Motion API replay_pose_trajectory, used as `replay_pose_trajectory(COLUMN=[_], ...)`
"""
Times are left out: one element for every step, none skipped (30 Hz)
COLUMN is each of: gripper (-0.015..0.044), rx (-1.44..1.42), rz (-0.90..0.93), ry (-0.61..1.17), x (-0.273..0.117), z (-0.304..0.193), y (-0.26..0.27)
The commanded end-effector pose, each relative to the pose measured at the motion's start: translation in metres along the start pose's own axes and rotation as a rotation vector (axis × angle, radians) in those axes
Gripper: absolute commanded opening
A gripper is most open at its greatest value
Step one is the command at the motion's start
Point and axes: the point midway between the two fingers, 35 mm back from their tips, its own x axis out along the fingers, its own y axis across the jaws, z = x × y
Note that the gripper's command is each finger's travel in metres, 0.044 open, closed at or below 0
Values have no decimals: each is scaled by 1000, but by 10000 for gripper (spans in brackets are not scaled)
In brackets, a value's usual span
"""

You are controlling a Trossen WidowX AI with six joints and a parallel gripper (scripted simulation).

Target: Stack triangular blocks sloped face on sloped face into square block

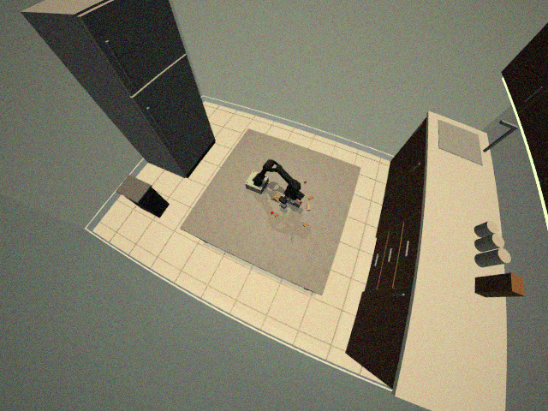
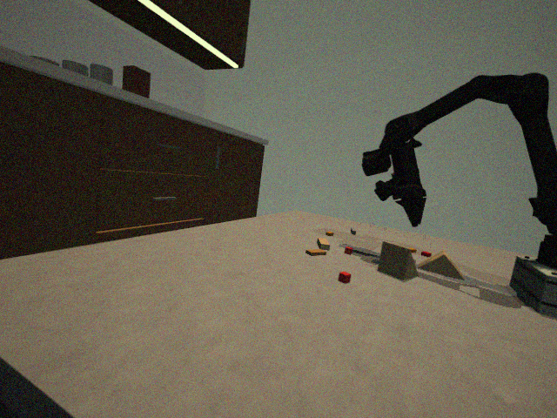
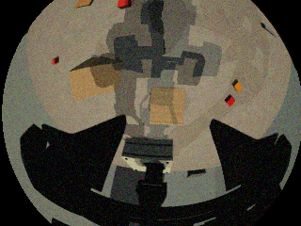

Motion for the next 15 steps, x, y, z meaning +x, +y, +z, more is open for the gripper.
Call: replay_pose_trajectory(gripper=[440,440,440,440,440,440,440,440,440,440,440,440,440,440,440], rx=[-11,-15,-19,-21,-22,-22,-22,-22,-22,-21,-21,-20,-19,-19,-18], rz=[-22,-27,-31,-33,-34,-34,-34,-34,-34,-34,-34,-35,-35,-35,-35], ry=[177,221,256,277,284,284,284,284,286,290,298,308,318,328,338], x=[12,15,17,18,19,19,19,19,20,23,29,35,42,49,55], z=[9,12,14,15,15,15,15,15,15,14,13,11,9,7,5], y=[1,2,2,2,2,2,2,2,2,2,1,1,0,0,-1])
